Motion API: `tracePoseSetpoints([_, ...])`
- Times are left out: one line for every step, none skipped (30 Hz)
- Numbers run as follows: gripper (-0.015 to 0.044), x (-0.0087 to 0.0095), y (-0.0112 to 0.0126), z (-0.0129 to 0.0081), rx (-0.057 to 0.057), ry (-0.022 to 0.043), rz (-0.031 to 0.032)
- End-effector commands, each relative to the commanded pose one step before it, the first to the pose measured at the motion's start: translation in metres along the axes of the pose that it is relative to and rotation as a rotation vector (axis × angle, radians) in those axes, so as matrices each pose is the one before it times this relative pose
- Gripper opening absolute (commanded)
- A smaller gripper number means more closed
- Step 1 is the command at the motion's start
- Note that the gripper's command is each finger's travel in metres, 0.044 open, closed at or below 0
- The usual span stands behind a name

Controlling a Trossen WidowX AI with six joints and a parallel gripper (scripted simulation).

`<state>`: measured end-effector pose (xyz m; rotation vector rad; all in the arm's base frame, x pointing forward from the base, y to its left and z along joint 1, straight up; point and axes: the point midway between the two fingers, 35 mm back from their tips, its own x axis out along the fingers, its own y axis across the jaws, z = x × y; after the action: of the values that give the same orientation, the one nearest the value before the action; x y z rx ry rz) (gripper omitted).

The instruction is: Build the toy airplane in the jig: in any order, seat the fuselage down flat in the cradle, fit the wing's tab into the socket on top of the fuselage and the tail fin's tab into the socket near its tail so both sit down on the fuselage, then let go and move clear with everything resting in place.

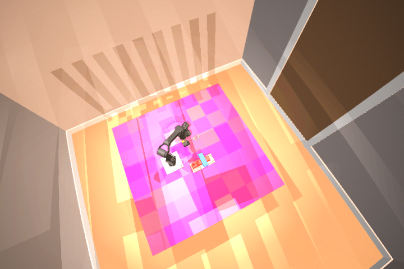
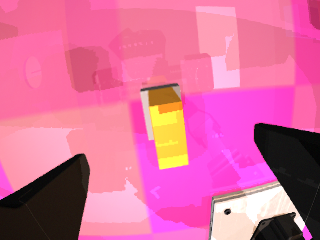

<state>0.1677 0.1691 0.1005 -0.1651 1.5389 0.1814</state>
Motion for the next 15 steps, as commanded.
tracePoseSetpoints([0.0440, 0.00831, 0.00002, -0.00135, 0.0058, 0.00757, -0.00009])
tracePoseSetpoints([0.0440, 0.00165, 0.00007, 0.00010, 0.0000, -0.00001, 0.00000])
tracePoseSetpoints([0.0440, 0.00165, 0.00006, 0.00009, 0.0000, 0.00000, 0.00000])
tracePoseSetpoints([0.0440, 0.00164, 0.00005, 0.00008, 0.0000, 0.00000, 0.00000])
tracePoseSetpoints([0.0440, 0.00164, 0.00005, 0.00007, 0.0000, 0.00000, 0.00000])
tracePoseSetpoints([0.0440, 0.00164, 0.00006, 0.00005, 0.0002, 0.00004, 0.00010])
tracePoseSetpoints([0.0440, 0.00164, 0.00005, 0.00004, 0.0002, 0.00004, 0.00010])
tracePoseSetpoints([0.0440, 0.00163, 0.00005, 0.00003, 0.0002, 0.00004, 0.00010])
tracePoseSetpoints([0.0440, 0.00163, 0.00004, 0.00002, 0.0002, 0.00004, 0.00010])
tracePoseSetpoints([0.0440, 0.00163, 0.00003, 0.00001, 0.0001, 0.00003, 0.00007])
tracePoseSetpoints([0.0440, 0.00163, 0.00001, 0.00001, 0.0000, 0.00001, 0.00001])
tracePoseSetpoints([0.0440, 0.00163, 0.00000, 0.00000, 0.0000, 0.00001, 0.00001])
tracePoseSetpoints([0.0440, 0.00163, 0.00000, -0.00001, 0.0000, 0.00001, 0.00001])
tracePoseSetpoints([0.0440, 0.00162, -0.00001, -0.00002, 0.0000, 0.00001, 0.00000])
tracePoseSetpoints([0.0440, 0.00162, -0.00002, -0.00003, 0.0000, 0.00001, 0.00000])
